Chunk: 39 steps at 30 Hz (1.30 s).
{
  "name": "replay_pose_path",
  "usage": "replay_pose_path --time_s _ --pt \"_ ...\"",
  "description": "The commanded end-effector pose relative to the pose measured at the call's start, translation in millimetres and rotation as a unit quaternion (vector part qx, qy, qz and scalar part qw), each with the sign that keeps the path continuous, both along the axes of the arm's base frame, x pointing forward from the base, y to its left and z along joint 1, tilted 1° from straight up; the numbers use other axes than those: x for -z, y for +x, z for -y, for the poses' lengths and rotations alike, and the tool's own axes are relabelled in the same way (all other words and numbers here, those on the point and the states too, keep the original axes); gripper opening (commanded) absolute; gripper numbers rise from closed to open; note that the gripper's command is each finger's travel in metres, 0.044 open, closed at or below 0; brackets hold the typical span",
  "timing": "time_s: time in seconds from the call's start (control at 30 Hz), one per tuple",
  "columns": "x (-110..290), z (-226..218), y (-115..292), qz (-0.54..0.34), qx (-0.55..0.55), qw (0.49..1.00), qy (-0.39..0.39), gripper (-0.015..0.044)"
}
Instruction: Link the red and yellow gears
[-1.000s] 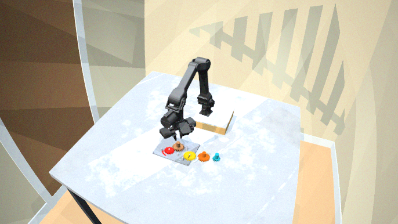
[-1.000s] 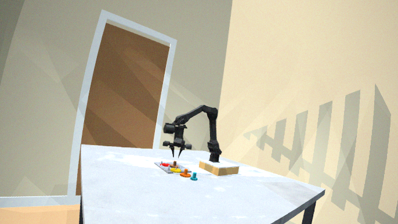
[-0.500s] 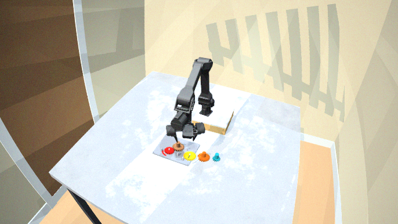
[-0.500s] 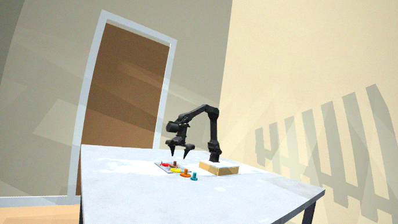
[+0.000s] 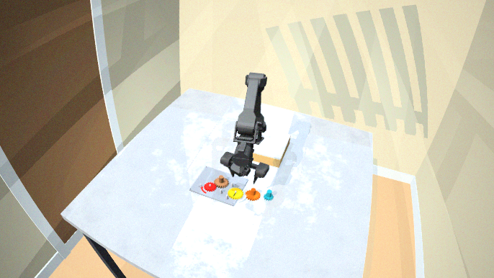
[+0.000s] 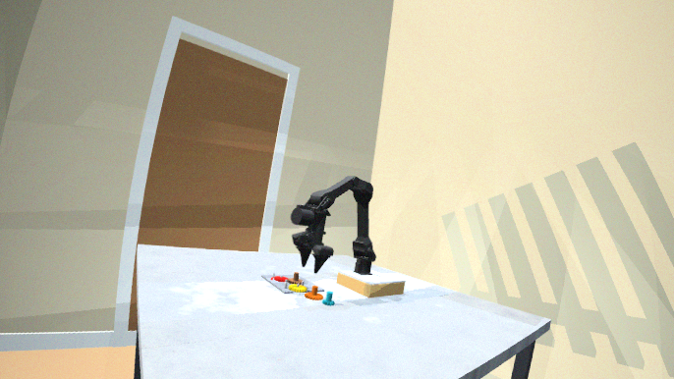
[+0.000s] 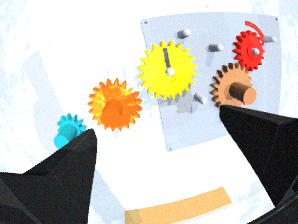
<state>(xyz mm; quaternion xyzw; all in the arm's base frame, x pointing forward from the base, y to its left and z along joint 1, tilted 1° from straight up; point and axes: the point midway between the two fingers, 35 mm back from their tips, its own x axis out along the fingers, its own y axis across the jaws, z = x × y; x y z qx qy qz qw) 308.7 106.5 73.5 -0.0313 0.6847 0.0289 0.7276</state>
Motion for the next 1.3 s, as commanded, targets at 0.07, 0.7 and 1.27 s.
replay_pose_path --time_s 0.07,0.7,1.27 --pt "9.5 -73.5 -23.8 -0.013 0.352 0.936 0.014 0.044" --pt "10.1 -105.1 -36.9 -0.012 0.544 0.839 0.023 0.044" --pt "23.0 -105.7 -36.8 -0.012 0.544 0.839 0.023 0.044"
